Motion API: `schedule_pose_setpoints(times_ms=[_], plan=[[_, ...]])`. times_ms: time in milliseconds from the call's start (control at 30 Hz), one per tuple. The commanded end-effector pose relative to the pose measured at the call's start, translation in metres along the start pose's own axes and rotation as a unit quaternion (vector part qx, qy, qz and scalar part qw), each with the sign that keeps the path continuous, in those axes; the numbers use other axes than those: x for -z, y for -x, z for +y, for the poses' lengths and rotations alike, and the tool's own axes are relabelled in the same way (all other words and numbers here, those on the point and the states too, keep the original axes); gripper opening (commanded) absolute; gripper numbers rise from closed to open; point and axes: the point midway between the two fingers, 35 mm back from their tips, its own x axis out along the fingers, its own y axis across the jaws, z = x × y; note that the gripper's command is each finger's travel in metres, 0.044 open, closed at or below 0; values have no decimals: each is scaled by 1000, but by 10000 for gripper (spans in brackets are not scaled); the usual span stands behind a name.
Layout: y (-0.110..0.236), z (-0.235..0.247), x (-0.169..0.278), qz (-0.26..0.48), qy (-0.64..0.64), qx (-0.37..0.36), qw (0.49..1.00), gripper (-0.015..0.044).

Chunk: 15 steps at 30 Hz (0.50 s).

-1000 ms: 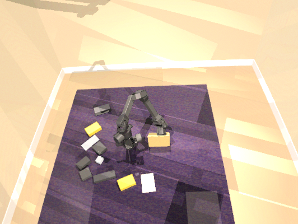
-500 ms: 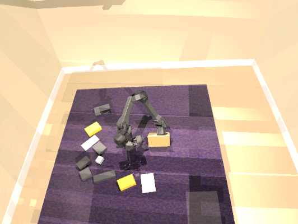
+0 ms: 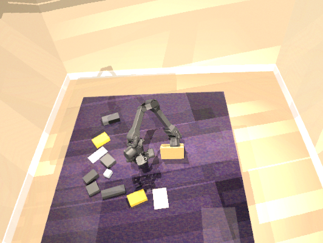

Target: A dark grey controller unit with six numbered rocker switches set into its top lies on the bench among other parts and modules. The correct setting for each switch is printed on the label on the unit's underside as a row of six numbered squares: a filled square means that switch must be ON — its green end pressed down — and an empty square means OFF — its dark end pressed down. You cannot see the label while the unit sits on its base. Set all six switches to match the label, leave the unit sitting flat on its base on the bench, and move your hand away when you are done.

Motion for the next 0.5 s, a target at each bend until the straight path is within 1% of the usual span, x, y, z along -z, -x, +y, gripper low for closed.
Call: schedule_pose_setpoints(times_ms=[0, 467], plan=[[-13, 7, 3, 15, 3, -16, 1000, 338], [-21, 7, -3, 15, 3, -16, 1000, 338]])
